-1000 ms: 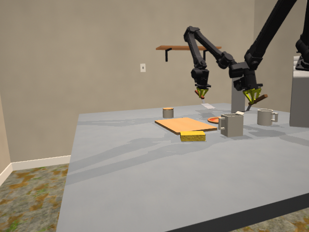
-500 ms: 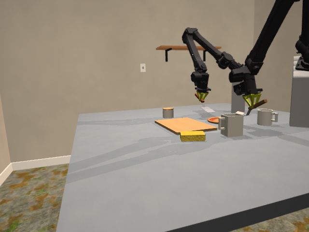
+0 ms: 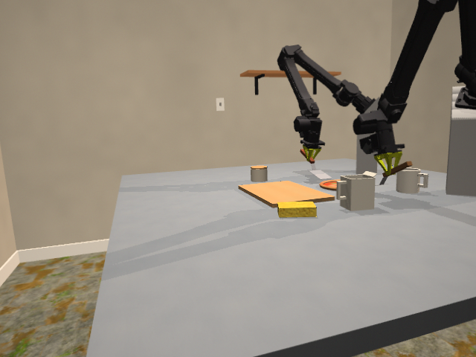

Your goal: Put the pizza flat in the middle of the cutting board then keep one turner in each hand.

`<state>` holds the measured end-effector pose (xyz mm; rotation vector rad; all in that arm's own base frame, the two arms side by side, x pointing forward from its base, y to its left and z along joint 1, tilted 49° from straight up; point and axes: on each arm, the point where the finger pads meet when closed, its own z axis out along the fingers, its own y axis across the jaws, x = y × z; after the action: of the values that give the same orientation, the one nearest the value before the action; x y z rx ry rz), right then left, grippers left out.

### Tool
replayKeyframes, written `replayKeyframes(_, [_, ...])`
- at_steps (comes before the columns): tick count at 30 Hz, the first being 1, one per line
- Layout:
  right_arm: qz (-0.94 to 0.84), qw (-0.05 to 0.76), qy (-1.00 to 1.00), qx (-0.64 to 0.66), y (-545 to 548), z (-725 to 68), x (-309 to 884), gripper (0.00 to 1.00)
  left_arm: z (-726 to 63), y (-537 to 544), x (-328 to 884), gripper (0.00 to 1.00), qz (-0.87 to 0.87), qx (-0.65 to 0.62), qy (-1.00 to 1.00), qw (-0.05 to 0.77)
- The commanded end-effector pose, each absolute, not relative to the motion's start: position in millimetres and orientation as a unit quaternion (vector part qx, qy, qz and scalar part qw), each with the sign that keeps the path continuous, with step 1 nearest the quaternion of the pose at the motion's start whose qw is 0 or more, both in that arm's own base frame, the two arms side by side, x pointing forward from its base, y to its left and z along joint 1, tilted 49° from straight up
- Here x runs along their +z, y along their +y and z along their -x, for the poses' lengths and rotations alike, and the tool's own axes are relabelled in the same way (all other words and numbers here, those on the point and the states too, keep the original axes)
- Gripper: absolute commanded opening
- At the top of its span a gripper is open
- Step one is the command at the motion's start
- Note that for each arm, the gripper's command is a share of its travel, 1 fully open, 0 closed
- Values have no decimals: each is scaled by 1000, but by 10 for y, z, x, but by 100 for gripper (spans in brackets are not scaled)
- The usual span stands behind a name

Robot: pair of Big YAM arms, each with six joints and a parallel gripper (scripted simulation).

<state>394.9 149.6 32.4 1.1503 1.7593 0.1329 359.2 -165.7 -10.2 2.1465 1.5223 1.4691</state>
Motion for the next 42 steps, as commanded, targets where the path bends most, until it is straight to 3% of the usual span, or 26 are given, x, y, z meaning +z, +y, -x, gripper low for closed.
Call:
replayKeyframes(1, [-468, 495, 730, 47, 1462, -3996, 245, 6, -3684, -1675, -137, 6, -714, 488, 498, 63])
replayKeyframes(42, [-460, 491, 738, 40, 1475, -3971, 124, 6, -3589, -1960, -396, 6, -718, 482, 498, 65])
